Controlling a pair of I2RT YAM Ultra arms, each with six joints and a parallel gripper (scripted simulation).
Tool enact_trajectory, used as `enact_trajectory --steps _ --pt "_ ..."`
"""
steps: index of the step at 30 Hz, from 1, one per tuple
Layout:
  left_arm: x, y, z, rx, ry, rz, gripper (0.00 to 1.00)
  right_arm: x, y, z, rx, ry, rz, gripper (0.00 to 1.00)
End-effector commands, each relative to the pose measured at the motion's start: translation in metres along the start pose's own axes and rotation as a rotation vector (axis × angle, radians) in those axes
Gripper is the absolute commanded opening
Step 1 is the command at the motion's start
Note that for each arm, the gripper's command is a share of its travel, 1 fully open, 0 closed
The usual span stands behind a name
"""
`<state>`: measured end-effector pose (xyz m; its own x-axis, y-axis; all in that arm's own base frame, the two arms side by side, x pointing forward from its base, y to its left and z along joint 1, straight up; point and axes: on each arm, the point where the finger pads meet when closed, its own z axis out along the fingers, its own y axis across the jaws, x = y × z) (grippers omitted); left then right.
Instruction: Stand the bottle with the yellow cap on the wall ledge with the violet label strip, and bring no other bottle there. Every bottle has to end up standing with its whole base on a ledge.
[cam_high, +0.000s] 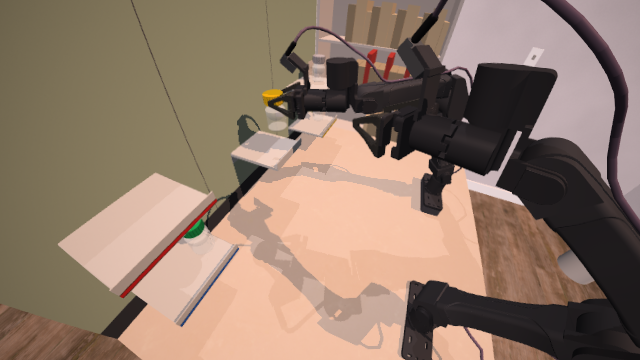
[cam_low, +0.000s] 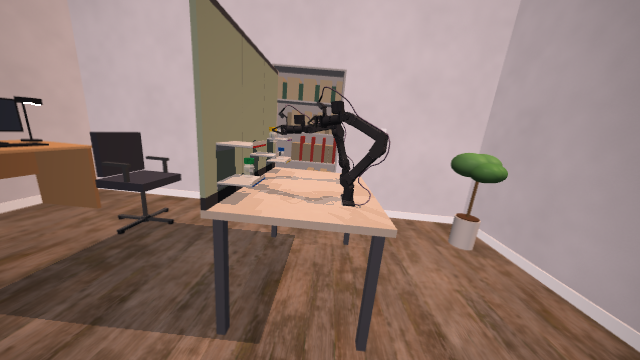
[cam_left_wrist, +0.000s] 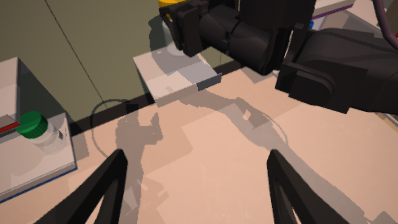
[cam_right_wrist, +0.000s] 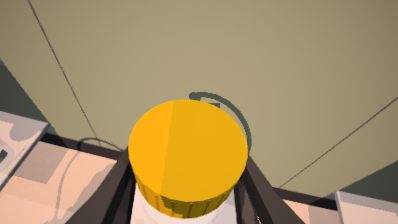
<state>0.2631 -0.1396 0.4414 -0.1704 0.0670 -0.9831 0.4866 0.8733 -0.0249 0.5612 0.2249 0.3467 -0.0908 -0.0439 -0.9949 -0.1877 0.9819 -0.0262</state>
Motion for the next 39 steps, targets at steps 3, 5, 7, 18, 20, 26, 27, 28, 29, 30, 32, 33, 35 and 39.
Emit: enact_trajectory --steps 3,5,7,18,20,26,27,28,29,30,32,33,35,39 --pt "-0.013 0.001 -0.006 -0.005 -0.051 0.001 0.89 -0.075 -0.021 -0.027 -0.072 -0.134 0.029 0.5" --pt "-0.013 0.001 -0.006 -0.005 -0.051 0.001 0.89 -0.073 -0.046 -0.039 -0.09 -0.137 0.025 0.5" --pt "-0.013 0.001 -0.006 -0.005 -0.051 0.001 0.89 -0.073 -0.046 -0.039 -0.09 -0.137 0.025 0.5" --pt "-0.013 0.001 -0.006 -0.005 -0.051 0.001 0.89 -0.054 -0.205 -0.114 -0.089 -0.113 0.016 0.5" --pt "-0.013 0.001 -0.006 -0.005 -0.051 0.001 0.89 -0.053 -0.227 -0.123 -0.078 -0.112 0.016 0.5" --pt "-0.013 0.001 -0.006 -0.005 -0.051 0.001 0.89 -0.056 -0.271 -0.141 -0.05 -0.123 0.009 0.5" --pt "-0.013 0.001 -0.006 -0.005 -0.051 0.001 0.89 -0.056 -0.279 -0.144 -0.045 -0.122 0.008 0.5" --pt "-0.013 0.001 -0.006 -0.005 -0.051 0.001 0.89 -0.053 -0.286 -0.146 -0.035 -0.113 0.01 0.5" --pt "-0.013 0.001 -0.006 -0.005 -0.051 0.001 0.89 -0.05 -0.292 -0.148 -0.025 -0.103 0.004 0.5" --pt "-0.013 0.001 -0.006 -0.005 -0.051 0.001 0.89 -0.049 -0.299 -0.15 -0.013 -0.092 0.005 0.5" --pt "-0.013 0.001 -0.006 -0.005 -0.051 0.001 0.89 -0.045 -0.307 -0.15 -0.005 -0.076 0.01 0.5" --pt "-0.013 0.001 -0.006 -0.005 -0.051 0.001 0.89 -0.045 -0.31 -0.151 -0.001 -0.073 0.01 0.5" --pt "-0.013 0.001 -0.006 -0.005 -0.051 0.001 0.89 -0.056 -0.312 -0.155 0.014 -0.103 -0.002 0.5" --pt "-0.013 0.001 -0.006 -0.005 -0.051 0.001 0.89 -0.052 -0.315 -0.154 0.059 -0.09 0.009 0.5"
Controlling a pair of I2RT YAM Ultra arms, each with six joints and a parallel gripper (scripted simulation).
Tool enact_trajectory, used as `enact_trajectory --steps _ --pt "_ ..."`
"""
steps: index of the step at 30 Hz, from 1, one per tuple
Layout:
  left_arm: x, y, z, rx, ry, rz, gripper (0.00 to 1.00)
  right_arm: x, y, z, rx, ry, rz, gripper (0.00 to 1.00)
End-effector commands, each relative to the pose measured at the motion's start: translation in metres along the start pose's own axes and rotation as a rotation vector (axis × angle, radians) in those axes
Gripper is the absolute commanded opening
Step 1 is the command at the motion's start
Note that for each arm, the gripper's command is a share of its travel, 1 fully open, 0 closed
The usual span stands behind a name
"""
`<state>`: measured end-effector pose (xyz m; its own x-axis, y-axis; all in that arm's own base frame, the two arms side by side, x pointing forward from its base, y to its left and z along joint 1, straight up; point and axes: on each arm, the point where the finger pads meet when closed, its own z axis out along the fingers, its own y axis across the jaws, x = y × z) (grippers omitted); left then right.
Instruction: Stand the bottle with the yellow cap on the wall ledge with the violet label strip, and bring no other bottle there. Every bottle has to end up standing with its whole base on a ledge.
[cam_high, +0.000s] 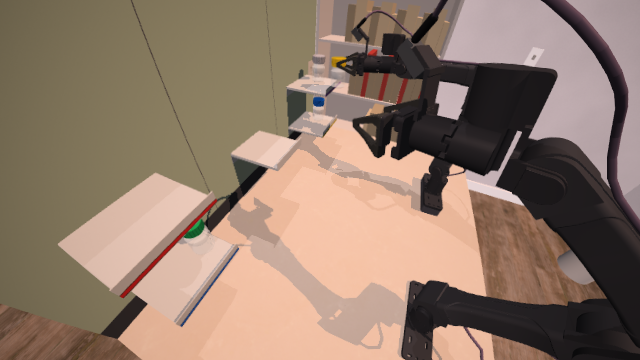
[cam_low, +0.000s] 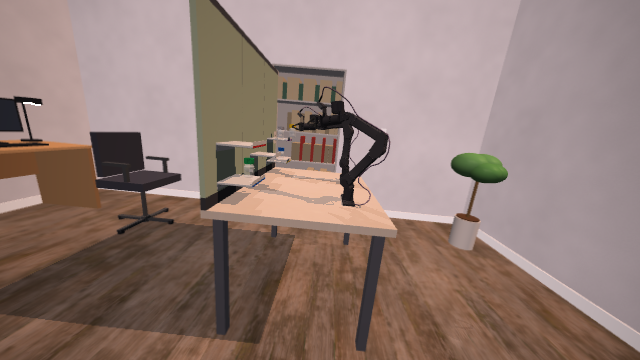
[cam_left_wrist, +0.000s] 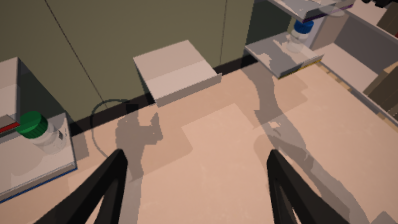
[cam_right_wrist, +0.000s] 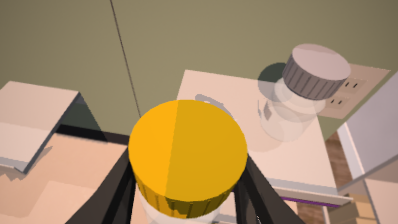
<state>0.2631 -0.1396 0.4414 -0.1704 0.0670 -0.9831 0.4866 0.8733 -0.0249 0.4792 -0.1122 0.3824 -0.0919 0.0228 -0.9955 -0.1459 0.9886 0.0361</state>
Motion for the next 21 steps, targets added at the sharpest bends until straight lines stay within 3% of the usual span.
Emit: enact_trajectory --steps 1,10,21 --pt "-0.013 0.001 -0.006 -0.005 -0.051 0.001 0.89 -0.039 0.004 -0.008 0.02 -0.082 -0.055 0.5" --pt "-0.013 0.001 -0.006 -0.005 -0.051 0.001 0.89 -0.034 -0.001 -0.01 0.253 -0.07 -0.035 0.5" --pt "-0.013 0.001 -0.006 -0.005 -0.051 0.001 0.89 -0.041 0.013 -0.008 0.248 -0.099 -0.044 0.5"
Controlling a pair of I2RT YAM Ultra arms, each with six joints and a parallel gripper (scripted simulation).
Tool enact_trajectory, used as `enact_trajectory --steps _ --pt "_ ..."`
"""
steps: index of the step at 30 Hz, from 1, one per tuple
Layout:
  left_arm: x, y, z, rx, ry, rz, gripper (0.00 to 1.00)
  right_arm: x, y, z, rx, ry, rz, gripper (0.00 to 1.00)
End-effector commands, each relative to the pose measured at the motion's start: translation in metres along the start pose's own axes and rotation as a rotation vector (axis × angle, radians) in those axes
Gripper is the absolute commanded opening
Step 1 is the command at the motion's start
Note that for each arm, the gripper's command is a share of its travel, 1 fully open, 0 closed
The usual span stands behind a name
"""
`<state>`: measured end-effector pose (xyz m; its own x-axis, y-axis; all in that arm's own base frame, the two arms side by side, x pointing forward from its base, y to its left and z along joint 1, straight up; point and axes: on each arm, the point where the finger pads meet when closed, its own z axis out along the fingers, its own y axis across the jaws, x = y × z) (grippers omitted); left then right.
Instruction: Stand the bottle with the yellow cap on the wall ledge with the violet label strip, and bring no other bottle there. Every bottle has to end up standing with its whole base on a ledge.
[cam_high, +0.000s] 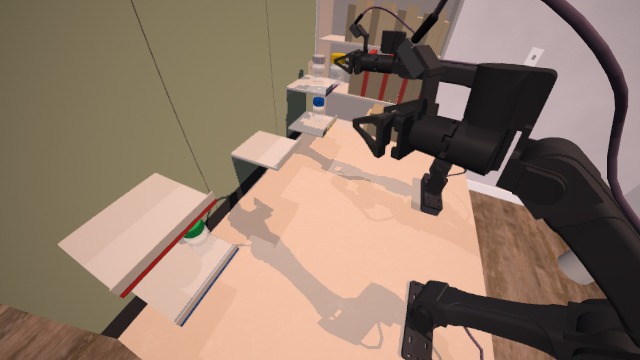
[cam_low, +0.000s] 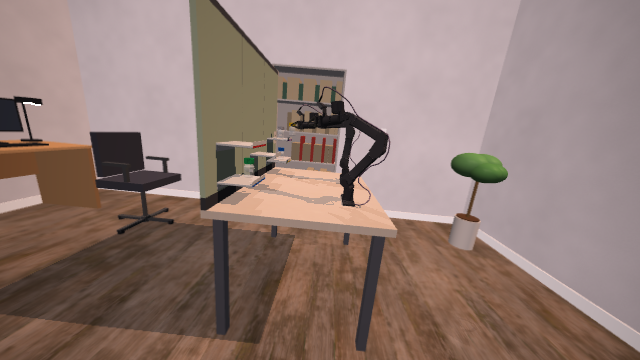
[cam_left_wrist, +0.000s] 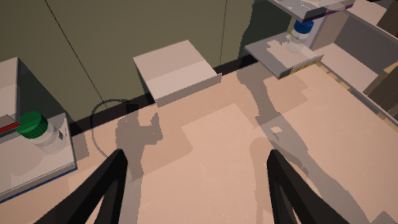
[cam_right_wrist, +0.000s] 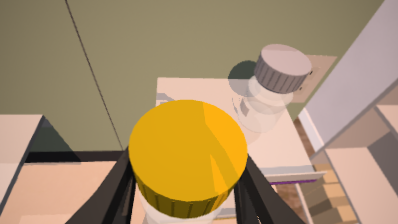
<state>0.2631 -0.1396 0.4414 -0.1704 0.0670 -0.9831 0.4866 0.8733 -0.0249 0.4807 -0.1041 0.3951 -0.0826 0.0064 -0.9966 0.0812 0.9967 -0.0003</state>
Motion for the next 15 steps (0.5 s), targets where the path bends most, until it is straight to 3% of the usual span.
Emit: enact_trajectory --steps 1,4,15 --pt "-0.013 0.001 -0.006 -0.005 -0.051 0.001 0.89 -0.026 0.002 -0.01 0.019 -0.09 -0.017 0.5" --pt "-0.013 0.001 -0.006 -0.005 -0.051 0.001 0.89 -0.016 0.002 -0.009 0.019 -0.063 -0.011 0.5" --pt "-0.013 0.001 -0.006 -0.005 -0.051 0.001 0.89 -0.037 0.003 -0.014 0.019 -0.076 -0.014 0.5"
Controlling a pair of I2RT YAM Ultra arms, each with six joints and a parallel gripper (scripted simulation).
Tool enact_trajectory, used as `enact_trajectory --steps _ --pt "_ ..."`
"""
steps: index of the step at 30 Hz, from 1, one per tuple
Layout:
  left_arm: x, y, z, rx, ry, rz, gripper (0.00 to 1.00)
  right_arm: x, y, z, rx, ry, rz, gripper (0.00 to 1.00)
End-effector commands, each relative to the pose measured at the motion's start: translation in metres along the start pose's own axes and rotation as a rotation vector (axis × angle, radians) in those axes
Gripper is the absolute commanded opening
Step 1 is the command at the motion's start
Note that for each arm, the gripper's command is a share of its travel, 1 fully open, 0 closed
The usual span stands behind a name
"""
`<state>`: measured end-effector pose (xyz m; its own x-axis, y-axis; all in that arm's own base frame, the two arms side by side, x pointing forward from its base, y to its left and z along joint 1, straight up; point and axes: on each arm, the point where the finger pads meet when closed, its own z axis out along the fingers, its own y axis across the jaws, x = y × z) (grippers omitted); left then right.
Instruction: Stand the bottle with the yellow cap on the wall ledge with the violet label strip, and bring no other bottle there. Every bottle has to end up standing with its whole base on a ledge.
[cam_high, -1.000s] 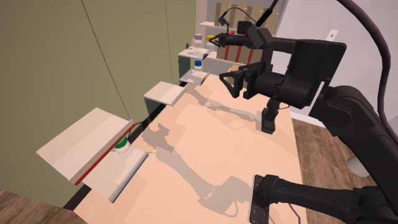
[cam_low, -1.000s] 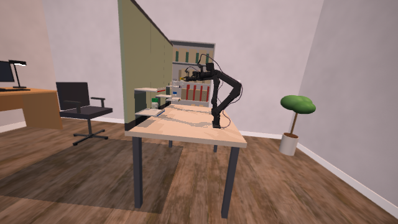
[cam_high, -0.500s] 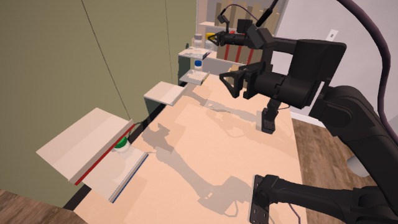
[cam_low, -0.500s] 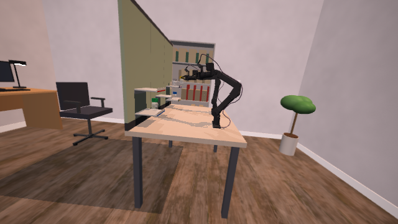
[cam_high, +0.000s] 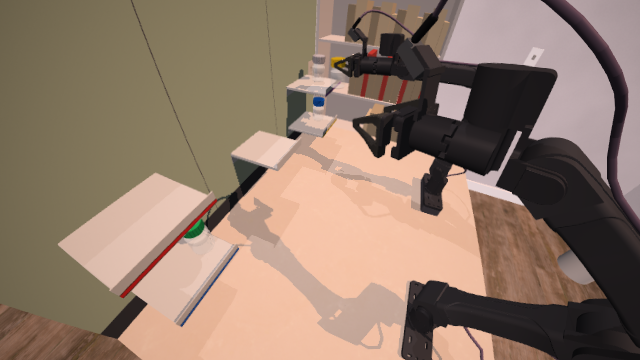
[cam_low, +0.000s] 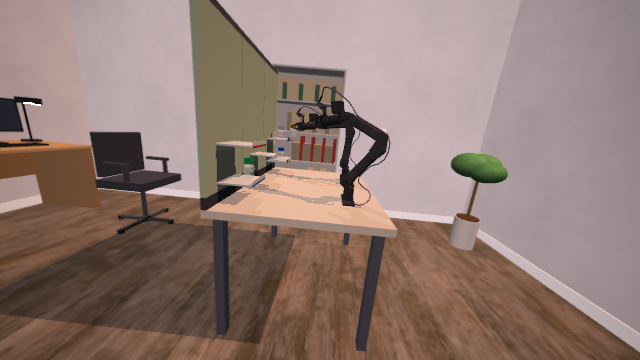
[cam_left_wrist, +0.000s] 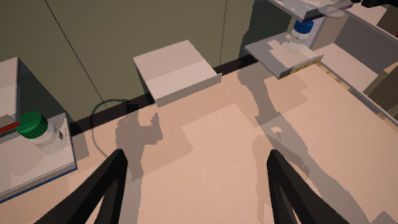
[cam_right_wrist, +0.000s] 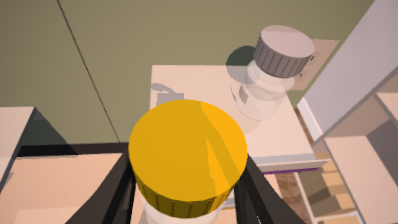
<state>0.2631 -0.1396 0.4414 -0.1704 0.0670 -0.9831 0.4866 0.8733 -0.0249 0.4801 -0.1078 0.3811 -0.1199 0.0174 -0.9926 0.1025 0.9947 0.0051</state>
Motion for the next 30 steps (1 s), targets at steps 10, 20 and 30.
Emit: enact_trajectory --steps 10,20,30 --pt "-0.013 0.001 -0.006 -0.005 -0.051 0.001 0.89 -0.067 0.006 -0.022 0.005 -0.138 -0.024 0.5" --pt "-0.013 0.001 -0.006 -0.005 -0.051 0.001 0.89 -0.066 0.004 -0.003 0.013 -0.146 -0.024 0.5" --pt "-0.013 0.001 -0.006 -0.005 -0.051 0.001 0.89 -0.073 0.005 0.031 0.012 -0.174 -0.03 0.5"
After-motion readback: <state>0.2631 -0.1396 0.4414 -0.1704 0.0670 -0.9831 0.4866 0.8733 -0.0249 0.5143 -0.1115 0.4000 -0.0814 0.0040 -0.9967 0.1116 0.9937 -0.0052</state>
